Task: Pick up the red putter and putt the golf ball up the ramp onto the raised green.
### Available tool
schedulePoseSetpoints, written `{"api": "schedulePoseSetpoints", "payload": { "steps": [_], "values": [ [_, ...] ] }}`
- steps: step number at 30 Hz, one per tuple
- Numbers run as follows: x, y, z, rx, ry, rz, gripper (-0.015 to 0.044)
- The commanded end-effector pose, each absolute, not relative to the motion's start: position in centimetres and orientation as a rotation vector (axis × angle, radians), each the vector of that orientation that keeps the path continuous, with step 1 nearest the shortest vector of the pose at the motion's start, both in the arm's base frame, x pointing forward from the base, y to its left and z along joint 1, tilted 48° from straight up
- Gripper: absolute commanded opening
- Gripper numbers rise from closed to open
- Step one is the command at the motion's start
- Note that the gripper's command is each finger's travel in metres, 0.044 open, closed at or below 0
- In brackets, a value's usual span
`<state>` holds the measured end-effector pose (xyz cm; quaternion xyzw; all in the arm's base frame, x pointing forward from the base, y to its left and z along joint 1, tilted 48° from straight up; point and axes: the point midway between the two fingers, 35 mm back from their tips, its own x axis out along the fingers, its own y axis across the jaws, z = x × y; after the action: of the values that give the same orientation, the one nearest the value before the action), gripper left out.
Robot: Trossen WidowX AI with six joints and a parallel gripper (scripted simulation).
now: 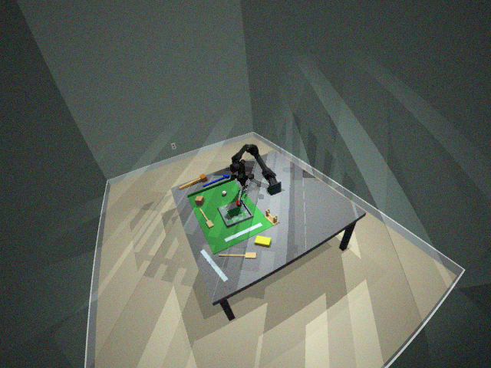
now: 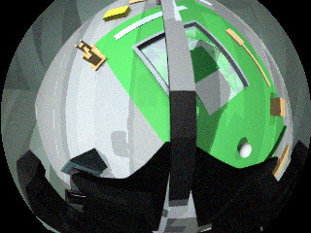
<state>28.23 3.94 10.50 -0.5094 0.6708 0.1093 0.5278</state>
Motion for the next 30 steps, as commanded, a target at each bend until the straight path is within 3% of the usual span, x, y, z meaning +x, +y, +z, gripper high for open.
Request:
{"api": "schedulePoseSetpoints", "payload": {
  "steps": [1, 30],
  "values": [
    [27.9, 2.1, 12.7, -1.155, 1.583, 0.157, 0.0000],
    [18.1, -10.0, 25.5, -0.703, 1.389, -0.595, 0.0000]
  ]
}}
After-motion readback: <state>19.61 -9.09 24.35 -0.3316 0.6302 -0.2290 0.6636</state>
